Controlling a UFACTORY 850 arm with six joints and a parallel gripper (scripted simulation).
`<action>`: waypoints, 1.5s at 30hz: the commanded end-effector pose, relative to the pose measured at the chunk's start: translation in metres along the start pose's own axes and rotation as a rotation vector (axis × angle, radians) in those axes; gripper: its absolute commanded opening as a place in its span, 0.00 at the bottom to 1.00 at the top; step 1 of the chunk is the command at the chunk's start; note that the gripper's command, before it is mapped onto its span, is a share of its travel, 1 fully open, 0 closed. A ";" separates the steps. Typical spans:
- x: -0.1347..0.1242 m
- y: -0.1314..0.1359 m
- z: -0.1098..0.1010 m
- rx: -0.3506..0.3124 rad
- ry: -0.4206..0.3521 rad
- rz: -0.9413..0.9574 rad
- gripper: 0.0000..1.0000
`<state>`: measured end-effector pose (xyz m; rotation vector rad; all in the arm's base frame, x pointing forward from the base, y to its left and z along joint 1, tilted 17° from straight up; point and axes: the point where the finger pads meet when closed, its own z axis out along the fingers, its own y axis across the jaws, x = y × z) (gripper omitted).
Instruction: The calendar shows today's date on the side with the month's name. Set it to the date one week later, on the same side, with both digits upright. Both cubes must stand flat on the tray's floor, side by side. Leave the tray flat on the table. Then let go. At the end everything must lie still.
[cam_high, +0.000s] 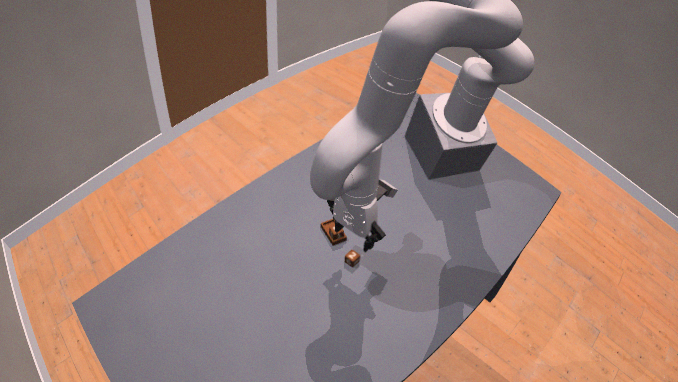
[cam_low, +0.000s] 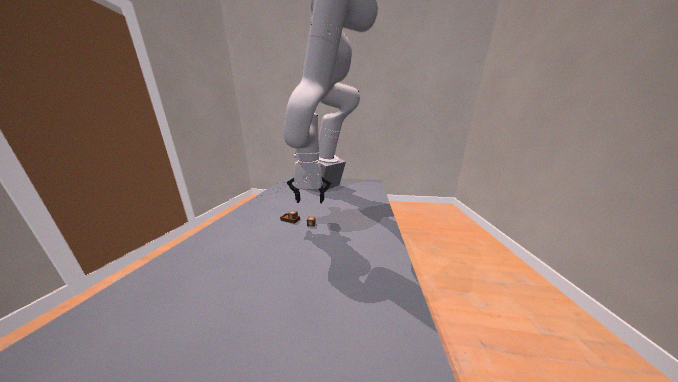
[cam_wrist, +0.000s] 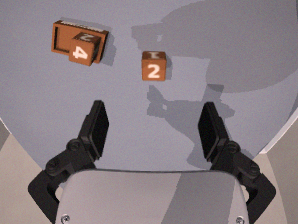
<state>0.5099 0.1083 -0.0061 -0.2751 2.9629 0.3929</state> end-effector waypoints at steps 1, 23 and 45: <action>-0.001 0.000 -0.001 0.000 -0.002 0.002 1.00; -0.001 0.000 0.000 0.000 -0.001 0.455 1.00; -0.001 0.000 0.001 0.000 -0.001 1.211 1.00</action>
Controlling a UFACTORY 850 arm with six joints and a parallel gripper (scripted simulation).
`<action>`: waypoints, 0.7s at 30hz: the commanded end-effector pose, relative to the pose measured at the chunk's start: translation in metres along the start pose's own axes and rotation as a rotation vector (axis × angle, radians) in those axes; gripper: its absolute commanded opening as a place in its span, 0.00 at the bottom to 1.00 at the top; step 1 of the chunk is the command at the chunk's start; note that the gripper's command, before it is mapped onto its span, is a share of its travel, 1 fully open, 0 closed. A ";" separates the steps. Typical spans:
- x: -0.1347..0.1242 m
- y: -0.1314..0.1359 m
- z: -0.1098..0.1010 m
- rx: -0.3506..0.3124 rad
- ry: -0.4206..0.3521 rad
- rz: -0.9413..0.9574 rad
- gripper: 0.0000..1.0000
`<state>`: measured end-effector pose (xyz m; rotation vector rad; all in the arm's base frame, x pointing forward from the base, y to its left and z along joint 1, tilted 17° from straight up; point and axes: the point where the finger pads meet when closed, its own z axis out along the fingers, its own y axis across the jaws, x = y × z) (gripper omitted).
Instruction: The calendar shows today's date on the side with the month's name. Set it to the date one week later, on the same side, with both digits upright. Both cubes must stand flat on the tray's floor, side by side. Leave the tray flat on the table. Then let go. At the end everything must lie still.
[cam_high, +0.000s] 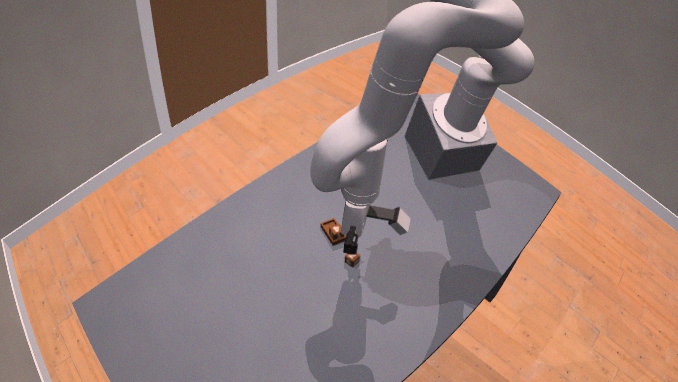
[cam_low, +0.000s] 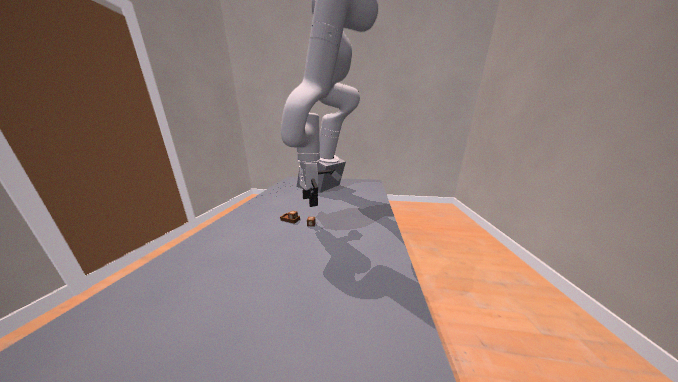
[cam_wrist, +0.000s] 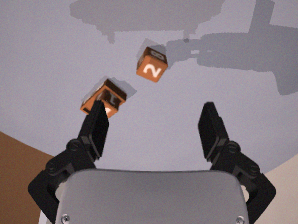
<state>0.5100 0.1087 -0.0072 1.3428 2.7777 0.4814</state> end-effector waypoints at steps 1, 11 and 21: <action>-0.001 0.001 0.000 0.027 0.022 0.158 1.00; -0.001 0.001 0.000 0.030 0.018 0.454 1.00; -0.001 0.001 0.000 0.034 0.012 0.826 1.00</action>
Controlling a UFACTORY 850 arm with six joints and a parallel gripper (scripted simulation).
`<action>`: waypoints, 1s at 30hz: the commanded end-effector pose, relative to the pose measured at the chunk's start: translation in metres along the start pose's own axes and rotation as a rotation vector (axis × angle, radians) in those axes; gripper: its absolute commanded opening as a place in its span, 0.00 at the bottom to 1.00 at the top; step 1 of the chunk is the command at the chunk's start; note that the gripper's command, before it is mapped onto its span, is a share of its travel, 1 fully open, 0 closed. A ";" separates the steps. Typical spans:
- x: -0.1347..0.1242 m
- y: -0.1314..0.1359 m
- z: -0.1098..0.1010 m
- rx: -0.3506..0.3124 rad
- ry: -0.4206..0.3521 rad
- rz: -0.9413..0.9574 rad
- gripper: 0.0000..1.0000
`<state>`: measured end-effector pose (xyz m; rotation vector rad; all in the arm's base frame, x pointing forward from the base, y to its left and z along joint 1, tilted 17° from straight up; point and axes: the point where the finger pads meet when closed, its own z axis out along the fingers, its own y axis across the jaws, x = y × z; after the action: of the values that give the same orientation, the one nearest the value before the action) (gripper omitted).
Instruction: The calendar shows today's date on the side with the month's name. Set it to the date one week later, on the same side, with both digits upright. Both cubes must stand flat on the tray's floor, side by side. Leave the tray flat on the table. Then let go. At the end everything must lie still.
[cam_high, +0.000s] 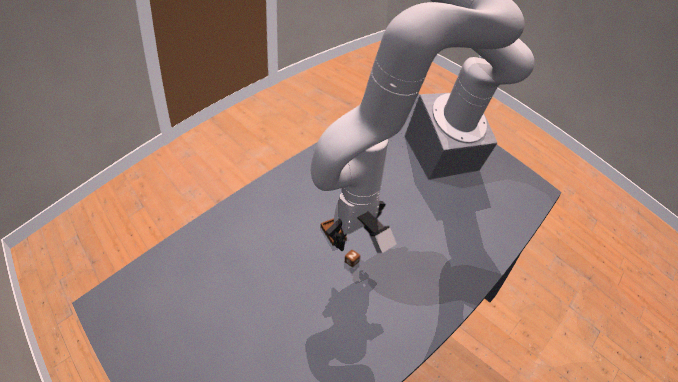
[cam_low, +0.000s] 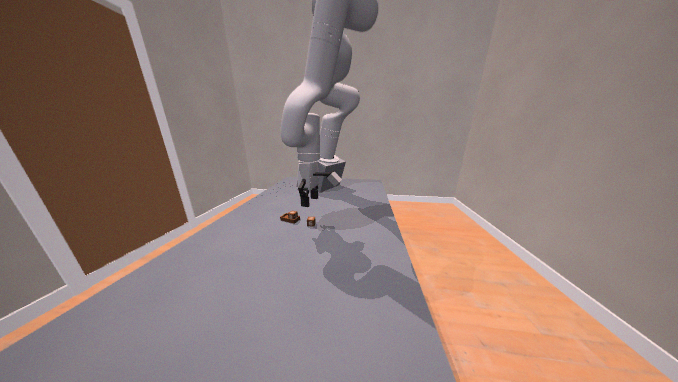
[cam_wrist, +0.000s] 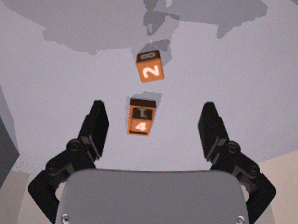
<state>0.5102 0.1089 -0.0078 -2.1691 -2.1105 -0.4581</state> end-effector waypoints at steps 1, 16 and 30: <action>0.000 0.001 0.000 0.042 0.002 0.168 1.00; 0.000 0.001 0.000 0.042 -0.009 0.642 1.00; 0.000 0.001 0.000 0.041 -0.018 1.062 1.00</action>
<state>0.5103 0.1093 -0.0086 -2.7803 -0.8760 -0.3381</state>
